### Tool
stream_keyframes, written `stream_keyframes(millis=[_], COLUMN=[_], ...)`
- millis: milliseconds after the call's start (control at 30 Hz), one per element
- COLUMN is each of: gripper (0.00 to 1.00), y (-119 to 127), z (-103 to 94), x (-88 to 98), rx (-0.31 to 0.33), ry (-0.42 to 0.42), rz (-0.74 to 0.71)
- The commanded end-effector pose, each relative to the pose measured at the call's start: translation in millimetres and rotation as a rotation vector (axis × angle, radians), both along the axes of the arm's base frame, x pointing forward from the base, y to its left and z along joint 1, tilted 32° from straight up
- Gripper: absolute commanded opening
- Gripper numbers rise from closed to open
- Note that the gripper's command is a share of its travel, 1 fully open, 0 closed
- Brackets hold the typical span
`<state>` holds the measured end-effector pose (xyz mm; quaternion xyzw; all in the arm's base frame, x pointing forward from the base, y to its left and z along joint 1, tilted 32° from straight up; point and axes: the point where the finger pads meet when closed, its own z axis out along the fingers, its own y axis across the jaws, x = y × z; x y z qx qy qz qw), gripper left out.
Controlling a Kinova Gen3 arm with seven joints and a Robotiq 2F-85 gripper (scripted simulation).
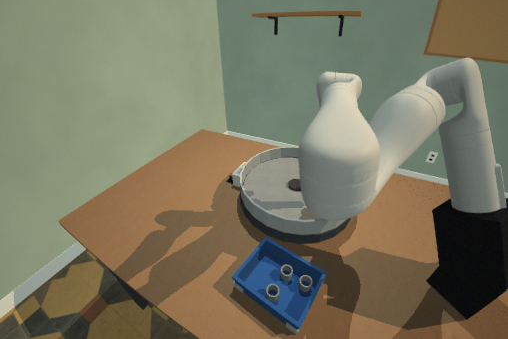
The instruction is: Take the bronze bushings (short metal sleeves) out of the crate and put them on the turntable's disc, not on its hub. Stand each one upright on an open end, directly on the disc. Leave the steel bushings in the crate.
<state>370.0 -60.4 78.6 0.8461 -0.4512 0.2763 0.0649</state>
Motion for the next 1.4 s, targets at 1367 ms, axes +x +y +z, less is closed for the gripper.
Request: stream_keyframes(millis=[1367], gripper=[0.0], y=[-16.2], z=[-37.9], x=[17.4], rx=[0.001], ry=[-0.003], rz=[-0.008])
